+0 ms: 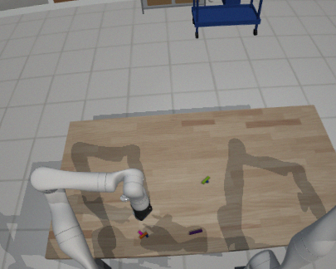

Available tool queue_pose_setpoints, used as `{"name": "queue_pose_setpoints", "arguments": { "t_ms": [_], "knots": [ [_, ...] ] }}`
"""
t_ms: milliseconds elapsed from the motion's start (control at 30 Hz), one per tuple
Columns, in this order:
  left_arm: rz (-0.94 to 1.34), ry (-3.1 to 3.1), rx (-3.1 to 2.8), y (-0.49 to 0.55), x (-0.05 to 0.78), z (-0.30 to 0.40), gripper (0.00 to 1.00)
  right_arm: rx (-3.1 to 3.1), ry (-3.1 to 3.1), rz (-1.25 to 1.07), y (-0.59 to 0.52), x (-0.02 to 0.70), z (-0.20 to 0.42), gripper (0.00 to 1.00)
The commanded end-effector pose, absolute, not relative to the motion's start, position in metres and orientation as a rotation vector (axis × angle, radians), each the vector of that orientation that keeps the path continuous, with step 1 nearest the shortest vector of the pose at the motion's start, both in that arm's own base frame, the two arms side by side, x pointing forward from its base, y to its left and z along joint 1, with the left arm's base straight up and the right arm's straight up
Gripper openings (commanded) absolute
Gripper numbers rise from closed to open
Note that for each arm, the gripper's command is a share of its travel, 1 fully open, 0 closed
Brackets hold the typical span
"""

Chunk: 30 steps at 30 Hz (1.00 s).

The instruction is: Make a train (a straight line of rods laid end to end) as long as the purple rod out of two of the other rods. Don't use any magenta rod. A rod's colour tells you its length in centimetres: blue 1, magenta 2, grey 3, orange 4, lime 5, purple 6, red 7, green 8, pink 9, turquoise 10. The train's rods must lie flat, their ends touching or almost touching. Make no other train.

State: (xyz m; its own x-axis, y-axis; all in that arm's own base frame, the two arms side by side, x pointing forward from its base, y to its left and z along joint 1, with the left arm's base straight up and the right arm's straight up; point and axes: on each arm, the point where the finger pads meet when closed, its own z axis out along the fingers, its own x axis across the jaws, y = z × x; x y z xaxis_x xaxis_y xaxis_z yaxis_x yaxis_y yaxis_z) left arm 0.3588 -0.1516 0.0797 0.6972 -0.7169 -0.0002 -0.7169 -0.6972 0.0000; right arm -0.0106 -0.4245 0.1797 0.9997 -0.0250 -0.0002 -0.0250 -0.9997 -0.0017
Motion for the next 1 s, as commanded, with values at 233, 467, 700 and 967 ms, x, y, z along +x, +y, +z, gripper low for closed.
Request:
{"name": "queue_pose_setpoints", "arguments": {
  "t_ms": [233,467,700,967],
  "knots": [
    [-0.001,1.166,-2.916,-0.151,0.357,0.08,1.0,-3.141,0.039,0.0,-0.425,-0.011,0.18,1.0],
    [0.001,1.057,-2.957,-0.15,0.354,0.081,1.0,-3.141,0.039,0.0,-0.425,-0.011,0.18,1.0],
    [0.003,0.942,-2.994,-0.149,0.35,0.081,1.0,-3.141,0.039,0.0,-0.425,-0.011,0.18,1.0],
    [0.007,0.687,-3.061,-0.147,0.341,0.082,1.0,-3.141,0.039,0.0,-0.425,-0.011,0.18,1.0]
  ]
}}
